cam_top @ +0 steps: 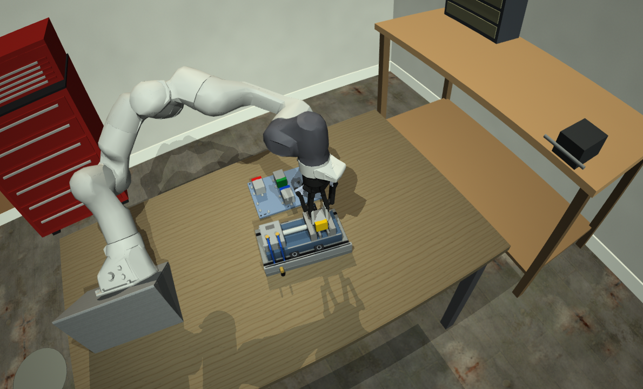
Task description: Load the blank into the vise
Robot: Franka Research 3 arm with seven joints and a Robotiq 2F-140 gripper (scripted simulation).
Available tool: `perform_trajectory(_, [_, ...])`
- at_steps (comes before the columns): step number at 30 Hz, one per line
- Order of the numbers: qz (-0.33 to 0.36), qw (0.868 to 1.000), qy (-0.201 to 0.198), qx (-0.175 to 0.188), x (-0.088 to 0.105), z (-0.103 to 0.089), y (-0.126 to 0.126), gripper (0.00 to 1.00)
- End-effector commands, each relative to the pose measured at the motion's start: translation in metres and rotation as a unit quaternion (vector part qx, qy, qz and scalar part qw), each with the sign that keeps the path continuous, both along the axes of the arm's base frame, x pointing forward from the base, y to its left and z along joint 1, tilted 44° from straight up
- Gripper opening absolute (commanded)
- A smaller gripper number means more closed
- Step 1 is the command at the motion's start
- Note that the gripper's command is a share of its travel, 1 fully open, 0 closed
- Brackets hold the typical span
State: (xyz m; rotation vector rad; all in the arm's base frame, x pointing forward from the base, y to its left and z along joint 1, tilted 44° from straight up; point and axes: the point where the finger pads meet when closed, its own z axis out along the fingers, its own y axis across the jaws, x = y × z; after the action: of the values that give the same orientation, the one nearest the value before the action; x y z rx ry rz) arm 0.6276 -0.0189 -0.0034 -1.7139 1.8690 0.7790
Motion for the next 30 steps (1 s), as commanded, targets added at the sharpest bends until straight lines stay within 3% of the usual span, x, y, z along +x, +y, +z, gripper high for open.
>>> perform_trajectory(1, [-0.002, 1.0, 0.0, -0.001, 0.0002, 0.0016, -0.0027, 0.0])
perform_trajectory(30, [-0.002, 1.0, 0.0, -0.001, -0.0003, 0.0011, -0.0034, 0.0])
